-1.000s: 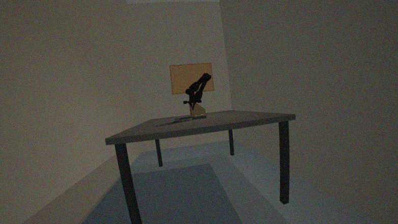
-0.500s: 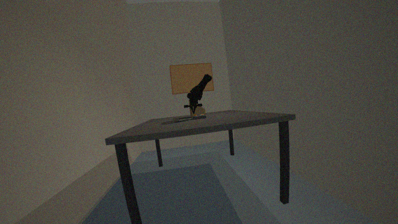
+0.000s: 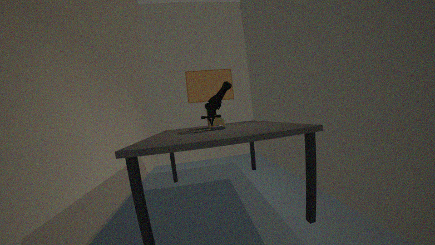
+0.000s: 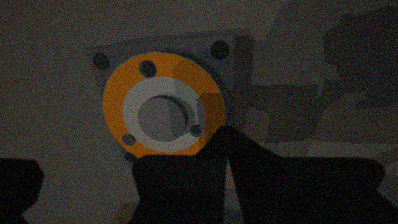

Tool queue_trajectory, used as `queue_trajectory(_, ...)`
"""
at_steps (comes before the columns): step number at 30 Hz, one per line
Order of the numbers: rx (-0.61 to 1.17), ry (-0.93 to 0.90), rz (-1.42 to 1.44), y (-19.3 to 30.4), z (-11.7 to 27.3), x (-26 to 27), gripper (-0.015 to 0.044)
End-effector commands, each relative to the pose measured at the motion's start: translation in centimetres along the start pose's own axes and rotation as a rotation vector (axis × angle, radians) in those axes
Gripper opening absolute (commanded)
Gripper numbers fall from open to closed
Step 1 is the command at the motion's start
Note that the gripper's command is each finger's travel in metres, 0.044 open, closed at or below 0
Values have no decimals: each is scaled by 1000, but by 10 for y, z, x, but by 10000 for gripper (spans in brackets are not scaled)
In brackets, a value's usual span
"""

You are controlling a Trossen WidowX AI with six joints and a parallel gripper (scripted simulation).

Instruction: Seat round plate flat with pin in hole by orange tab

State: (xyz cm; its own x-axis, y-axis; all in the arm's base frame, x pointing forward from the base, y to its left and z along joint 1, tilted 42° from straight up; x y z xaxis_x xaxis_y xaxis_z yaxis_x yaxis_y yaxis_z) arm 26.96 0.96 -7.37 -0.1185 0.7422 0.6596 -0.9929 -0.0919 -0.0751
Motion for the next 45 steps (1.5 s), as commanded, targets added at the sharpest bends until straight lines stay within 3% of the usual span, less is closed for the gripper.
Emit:
queue_trajectory(1, 0, -7, -5, 6, 0, 4, 0)
queue_trajectory(45, 2, -8, -7, 32, -1, 24, 0)
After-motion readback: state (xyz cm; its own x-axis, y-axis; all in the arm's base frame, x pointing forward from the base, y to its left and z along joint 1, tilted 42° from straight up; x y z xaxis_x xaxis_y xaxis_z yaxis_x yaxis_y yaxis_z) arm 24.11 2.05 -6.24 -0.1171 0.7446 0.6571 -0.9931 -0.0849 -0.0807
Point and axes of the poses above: the point midway between the two fingers, 35 mm back from their tips, its own z axis back along the fingers, its own x axis across the jaws, y = z × x, the point moved 5 cm from there along z, back along the fingers, and after that the axes turned 6 degrees about z, right-handed, at the moved point
